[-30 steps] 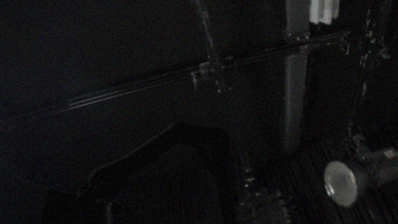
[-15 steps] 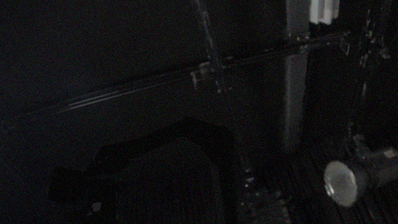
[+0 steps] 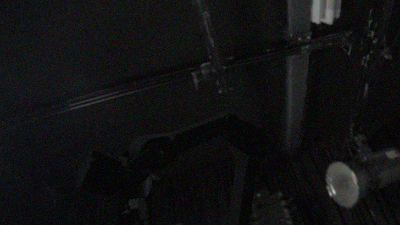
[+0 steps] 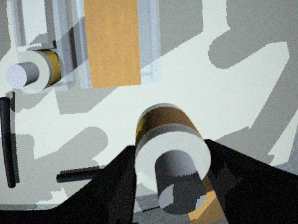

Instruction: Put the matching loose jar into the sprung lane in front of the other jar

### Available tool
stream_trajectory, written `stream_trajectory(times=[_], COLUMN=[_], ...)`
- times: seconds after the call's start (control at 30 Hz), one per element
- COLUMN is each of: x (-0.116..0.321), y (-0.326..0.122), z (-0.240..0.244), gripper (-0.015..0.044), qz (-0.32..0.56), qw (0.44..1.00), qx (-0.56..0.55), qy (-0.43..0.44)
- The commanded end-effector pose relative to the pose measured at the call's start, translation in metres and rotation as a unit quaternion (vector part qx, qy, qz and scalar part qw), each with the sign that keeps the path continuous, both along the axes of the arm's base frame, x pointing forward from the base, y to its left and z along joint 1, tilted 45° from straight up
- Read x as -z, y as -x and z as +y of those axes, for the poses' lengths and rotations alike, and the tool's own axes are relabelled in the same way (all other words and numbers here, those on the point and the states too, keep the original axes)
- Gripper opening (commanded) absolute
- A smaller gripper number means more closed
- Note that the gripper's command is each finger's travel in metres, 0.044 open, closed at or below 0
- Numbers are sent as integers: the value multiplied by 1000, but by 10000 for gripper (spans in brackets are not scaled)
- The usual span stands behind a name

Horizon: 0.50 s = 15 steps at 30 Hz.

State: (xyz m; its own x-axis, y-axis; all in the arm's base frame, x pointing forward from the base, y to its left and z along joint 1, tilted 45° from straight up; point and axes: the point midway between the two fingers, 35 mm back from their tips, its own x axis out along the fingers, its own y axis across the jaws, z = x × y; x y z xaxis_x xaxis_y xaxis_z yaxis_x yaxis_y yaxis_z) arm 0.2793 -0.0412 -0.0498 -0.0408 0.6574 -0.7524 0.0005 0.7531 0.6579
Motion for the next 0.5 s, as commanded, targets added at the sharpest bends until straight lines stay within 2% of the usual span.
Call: stream_trajectory(times=[0.0,0.47], x=[-12,-51], y=[-2,-1], z=[25,97], gripper=[0,0], qz=[4,0], qw=[1000,999], qx=[6,9], qy=[-2,-32])
